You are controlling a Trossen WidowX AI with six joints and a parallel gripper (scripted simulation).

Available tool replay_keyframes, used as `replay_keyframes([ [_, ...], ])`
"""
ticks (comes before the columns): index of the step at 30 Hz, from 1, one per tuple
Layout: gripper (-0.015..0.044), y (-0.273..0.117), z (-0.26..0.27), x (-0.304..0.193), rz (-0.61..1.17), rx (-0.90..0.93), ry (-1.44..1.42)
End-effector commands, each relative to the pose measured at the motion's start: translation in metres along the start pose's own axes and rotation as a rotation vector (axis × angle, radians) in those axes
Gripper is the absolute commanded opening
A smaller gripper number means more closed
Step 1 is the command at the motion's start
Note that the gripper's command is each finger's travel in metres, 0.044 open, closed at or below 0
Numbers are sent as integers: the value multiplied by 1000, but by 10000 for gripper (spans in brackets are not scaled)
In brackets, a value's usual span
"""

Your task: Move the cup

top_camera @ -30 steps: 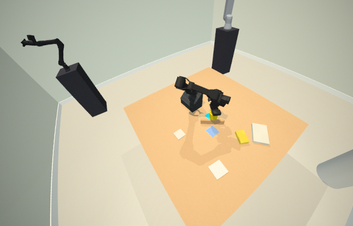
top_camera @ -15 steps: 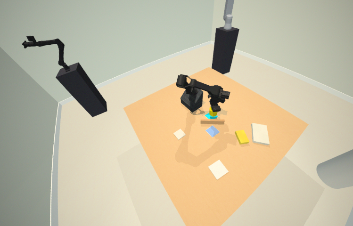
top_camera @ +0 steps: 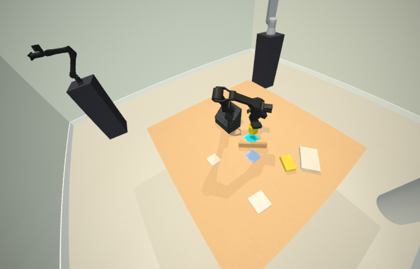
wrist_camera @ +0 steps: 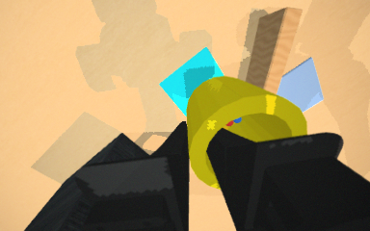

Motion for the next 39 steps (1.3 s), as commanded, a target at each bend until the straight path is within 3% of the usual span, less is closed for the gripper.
replay_keyframes([
  [1,0,1,9,0,4,2,-4],
  [39,0,49,7,1,4,1,-4],
])
Point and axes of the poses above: the point midway between the two fingers, 35 mm back from their tips, its own y axis out along the fingers, its own z axis across the jaws, x = y × z, the point moved 3 cm from there along -y, back along the fingers, and after that the axes turned 1 degree about -y, right-handed, at the moved point
